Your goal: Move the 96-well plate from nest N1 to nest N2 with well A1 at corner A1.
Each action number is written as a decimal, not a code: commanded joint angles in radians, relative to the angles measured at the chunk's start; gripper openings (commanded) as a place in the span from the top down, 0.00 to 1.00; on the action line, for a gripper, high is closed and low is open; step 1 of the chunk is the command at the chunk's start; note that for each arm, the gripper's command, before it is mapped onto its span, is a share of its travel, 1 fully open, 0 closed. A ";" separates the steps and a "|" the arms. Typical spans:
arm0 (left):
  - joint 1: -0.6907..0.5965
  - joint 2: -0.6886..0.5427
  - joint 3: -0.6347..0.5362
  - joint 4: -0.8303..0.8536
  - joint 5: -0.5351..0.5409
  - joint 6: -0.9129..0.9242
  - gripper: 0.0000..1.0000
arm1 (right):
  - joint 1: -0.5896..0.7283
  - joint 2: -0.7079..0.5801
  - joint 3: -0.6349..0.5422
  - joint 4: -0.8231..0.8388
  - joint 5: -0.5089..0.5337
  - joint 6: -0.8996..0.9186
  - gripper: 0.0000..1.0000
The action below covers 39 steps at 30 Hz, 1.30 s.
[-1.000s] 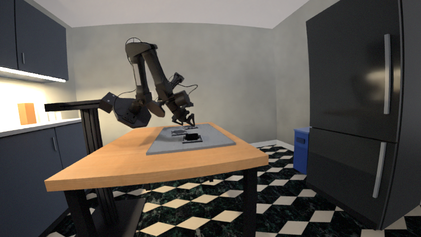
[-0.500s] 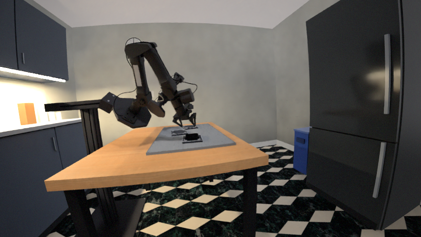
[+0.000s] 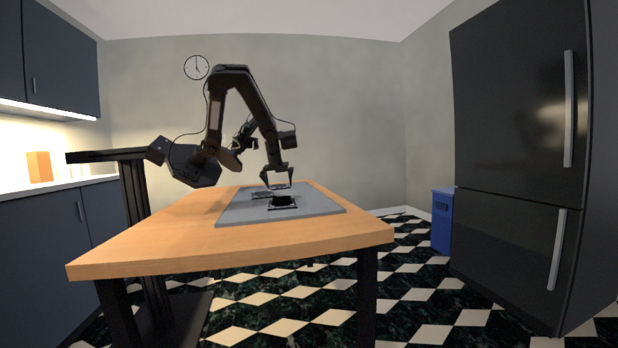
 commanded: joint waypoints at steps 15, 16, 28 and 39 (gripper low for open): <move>-0.022 -0.003 -0.003 0.018 0.015 0.008 0.00 | 0.100 0.209 0.144 -0.129 0.203 0.020 0.00; -0.022 -0.003 -0.003 0.018 0.015 0.008 0.00 | 0.097 0.213 0.143 -0.121 0.201 0.017 0.00; -0.022 -0.003 -0.003 0.018 0.015 0.008 0.00 | 0.057 0.250 0.116 -0.033 0.176 -0.026 0.00; -0.022 -0.003 -0.003 0.018 0.015 0.008 0.00 | 0.018 0.291 0.104 0.047 0.153 -0.068 0.00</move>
